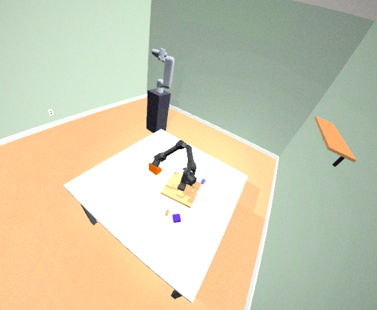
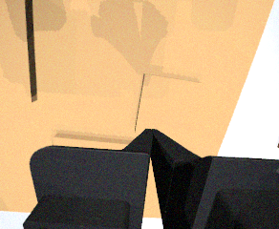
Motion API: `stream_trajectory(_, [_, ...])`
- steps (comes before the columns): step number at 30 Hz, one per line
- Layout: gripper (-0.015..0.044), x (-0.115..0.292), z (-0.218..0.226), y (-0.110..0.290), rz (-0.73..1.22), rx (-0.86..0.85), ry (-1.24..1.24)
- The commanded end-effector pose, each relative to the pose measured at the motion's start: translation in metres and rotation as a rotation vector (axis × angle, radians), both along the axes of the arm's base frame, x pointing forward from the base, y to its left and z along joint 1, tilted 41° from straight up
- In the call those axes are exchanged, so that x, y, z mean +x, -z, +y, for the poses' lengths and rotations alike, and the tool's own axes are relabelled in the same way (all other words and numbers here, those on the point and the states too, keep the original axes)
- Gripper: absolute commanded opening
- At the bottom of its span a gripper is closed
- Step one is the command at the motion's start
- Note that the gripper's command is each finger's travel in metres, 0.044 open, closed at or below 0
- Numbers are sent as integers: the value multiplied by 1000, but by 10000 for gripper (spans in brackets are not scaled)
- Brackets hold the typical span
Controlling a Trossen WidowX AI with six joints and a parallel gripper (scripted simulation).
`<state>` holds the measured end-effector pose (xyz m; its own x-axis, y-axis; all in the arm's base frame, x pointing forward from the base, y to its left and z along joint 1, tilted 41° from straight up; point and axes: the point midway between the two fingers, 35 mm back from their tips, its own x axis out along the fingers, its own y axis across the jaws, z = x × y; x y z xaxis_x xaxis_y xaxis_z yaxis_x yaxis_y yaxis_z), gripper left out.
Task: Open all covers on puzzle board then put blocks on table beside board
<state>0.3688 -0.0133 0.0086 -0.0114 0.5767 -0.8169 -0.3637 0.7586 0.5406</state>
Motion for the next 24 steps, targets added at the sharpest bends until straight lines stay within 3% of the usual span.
stream_trajectory(1, [0,-13,-18,7,39,38,24])
stream_trajectory(6, [0,-28,-35,14,79,80,52])
stream_trajectory(24, [0,-28,-36,14,80,82,53])
